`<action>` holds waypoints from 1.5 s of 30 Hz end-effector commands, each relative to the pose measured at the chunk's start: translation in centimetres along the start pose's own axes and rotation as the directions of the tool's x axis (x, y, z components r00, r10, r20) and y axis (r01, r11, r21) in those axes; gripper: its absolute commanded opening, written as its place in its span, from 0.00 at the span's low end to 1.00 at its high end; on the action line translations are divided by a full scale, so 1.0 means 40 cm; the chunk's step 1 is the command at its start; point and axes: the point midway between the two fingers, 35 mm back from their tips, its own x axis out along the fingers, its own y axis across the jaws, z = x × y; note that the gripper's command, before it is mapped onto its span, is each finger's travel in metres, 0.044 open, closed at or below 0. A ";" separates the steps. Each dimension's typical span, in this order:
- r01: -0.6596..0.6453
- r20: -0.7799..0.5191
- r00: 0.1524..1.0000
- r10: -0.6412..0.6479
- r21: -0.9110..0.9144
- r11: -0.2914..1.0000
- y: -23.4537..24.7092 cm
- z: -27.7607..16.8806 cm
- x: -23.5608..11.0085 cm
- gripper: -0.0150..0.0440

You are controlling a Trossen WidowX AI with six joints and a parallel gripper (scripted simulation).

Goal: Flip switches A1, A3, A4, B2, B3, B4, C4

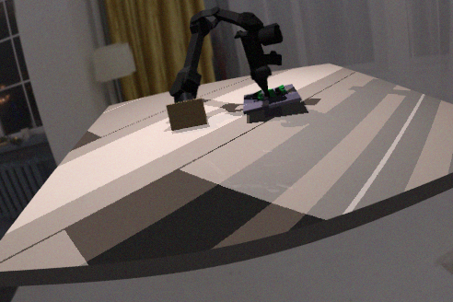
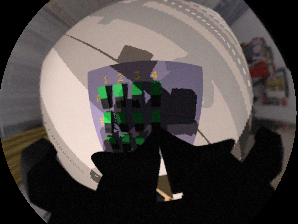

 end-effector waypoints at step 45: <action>-0.006 -0.001 1.000 0.006 0.007 1.000 0.002 -0.002 0.019 0.25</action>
